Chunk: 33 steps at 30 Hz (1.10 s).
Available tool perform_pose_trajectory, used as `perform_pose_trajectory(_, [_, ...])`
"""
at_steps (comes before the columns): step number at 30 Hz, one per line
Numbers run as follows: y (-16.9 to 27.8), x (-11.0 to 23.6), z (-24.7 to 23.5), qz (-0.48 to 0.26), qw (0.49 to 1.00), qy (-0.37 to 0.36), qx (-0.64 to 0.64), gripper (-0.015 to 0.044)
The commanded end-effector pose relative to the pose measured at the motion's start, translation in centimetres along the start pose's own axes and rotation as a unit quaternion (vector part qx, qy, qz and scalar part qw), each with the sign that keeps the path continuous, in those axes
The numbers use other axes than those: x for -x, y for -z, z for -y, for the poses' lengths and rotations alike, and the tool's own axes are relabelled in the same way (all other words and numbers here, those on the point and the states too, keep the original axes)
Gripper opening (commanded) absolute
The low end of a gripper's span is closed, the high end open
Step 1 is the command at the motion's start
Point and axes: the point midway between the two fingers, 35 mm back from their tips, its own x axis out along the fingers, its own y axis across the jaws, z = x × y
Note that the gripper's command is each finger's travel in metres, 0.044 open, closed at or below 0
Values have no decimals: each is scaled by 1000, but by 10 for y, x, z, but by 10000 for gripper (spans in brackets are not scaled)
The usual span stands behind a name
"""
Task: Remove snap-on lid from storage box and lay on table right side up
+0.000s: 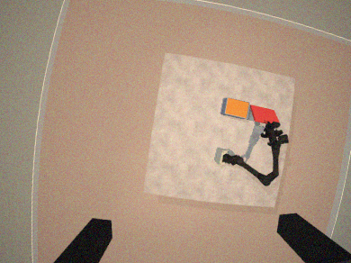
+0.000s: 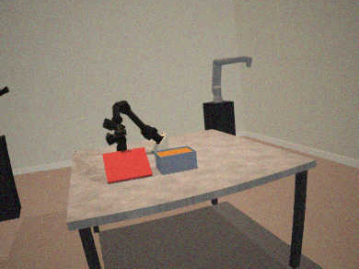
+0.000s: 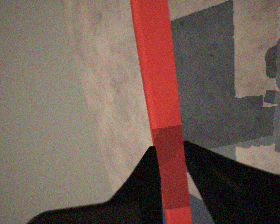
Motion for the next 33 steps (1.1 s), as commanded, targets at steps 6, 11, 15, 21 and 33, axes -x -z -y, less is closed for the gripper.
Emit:
perform_pose_trajectory(6, [3, -8, 10, -4, 1000, 5, 0, 0])
perform_pose_trajectory(11, [3, -10, 13, -4, 1000, 5, 0, 0])
perform_pose_trajectory(15, [3, -12, 15, -4, 1000, 5, 0, 0])
perform_pose_trajectory(21, [3, -15, 19, -3, 1000, 5, 0, 0])
perform_pose_trajectory(33, [3, -21, 26, -3, 1000, 5, 1, 0])
